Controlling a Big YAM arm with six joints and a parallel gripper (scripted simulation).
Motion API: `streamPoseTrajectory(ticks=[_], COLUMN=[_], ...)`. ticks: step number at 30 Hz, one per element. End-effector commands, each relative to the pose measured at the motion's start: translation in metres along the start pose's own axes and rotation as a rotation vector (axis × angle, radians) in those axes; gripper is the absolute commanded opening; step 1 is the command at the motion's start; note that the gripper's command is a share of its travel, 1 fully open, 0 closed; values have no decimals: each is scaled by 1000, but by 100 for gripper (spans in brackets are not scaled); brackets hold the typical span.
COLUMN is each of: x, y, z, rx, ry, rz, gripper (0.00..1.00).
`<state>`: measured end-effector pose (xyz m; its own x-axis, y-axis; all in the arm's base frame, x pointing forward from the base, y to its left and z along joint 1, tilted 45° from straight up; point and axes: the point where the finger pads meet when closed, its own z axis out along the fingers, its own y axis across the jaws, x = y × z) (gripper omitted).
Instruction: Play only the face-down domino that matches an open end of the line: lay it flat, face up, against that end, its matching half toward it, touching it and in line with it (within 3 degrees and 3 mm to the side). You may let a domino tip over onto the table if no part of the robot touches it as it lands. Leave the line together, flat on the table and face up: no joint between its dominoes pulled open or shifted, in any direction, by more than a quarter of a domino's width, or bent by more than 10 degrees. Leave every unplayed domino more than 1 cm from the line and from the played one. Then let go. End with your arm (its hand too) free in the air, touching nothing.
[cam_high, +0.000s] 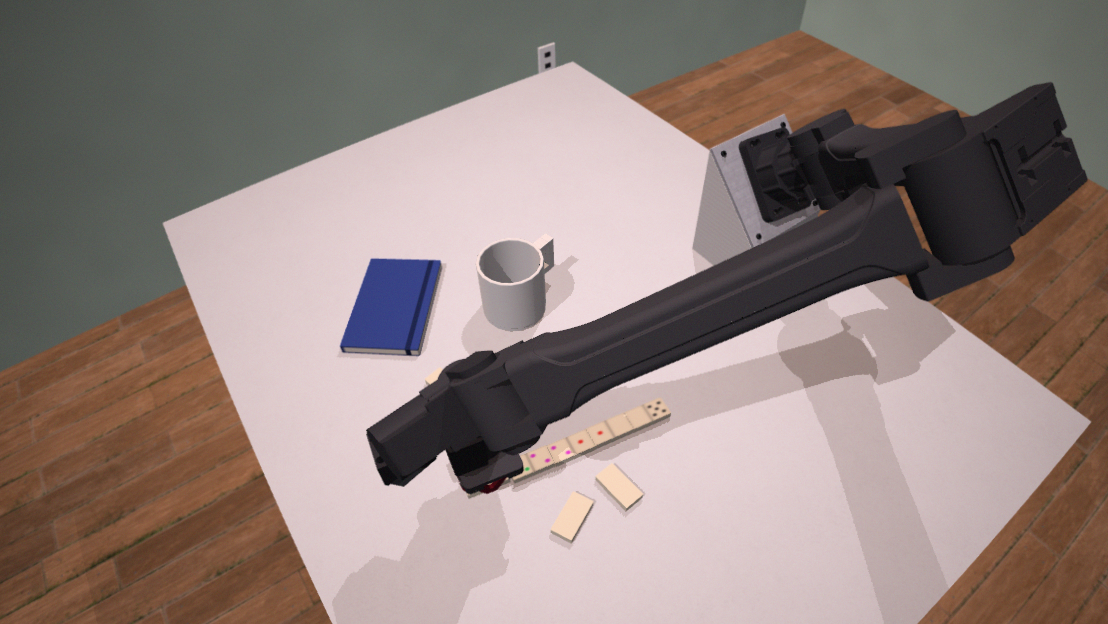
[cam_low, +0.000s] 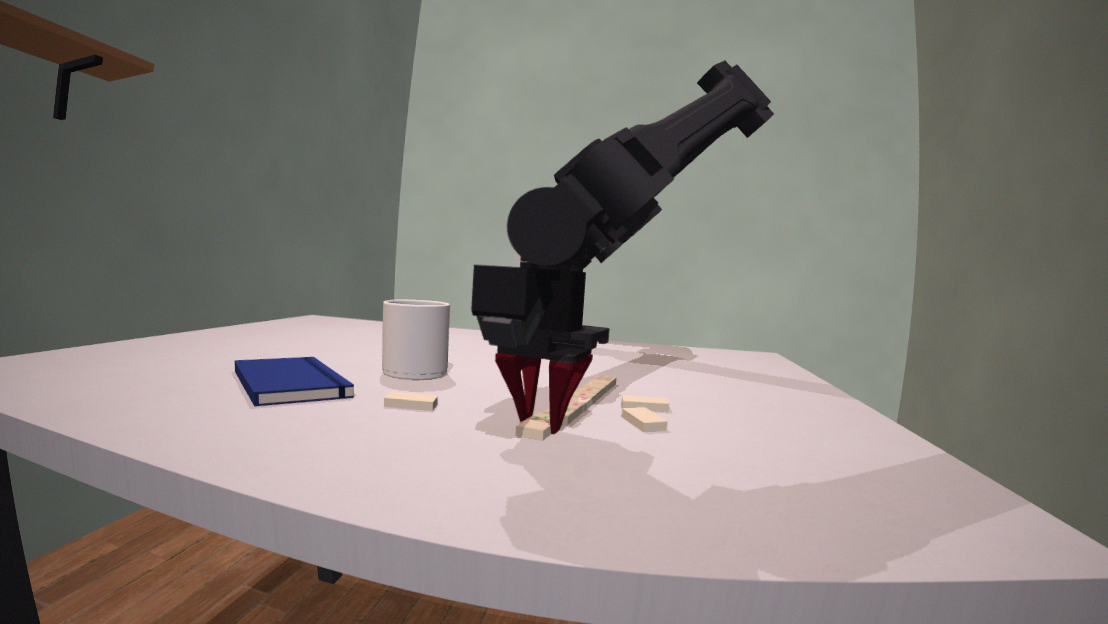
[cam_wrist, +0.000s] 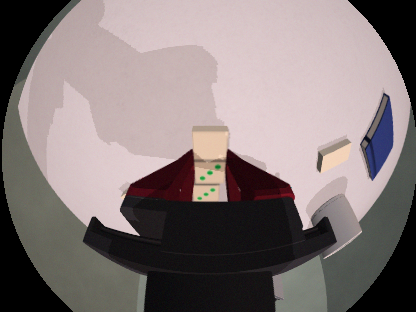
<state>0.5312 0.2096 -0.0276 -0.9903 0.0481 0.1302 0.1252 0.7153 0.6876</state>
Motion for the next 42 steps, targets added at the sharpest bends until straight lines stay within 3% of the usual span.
streamPoseTrajectory(ticks=[1, 9, 10, 26, 27, 42], x=[-3, -4, -3, -4, -3, -4], y=[12, 13, 2, 14, 2, 16], z=[-2, -2, -4, -2, -4, -2], rx=[1, 1, -2, 1, -2, 1], ry=[-9, -9, -9, -9, -9, -9], rz=[-15, -17, -3, -20, -4, -22], gripper=[22, 22, 22, 22, 22, 22])
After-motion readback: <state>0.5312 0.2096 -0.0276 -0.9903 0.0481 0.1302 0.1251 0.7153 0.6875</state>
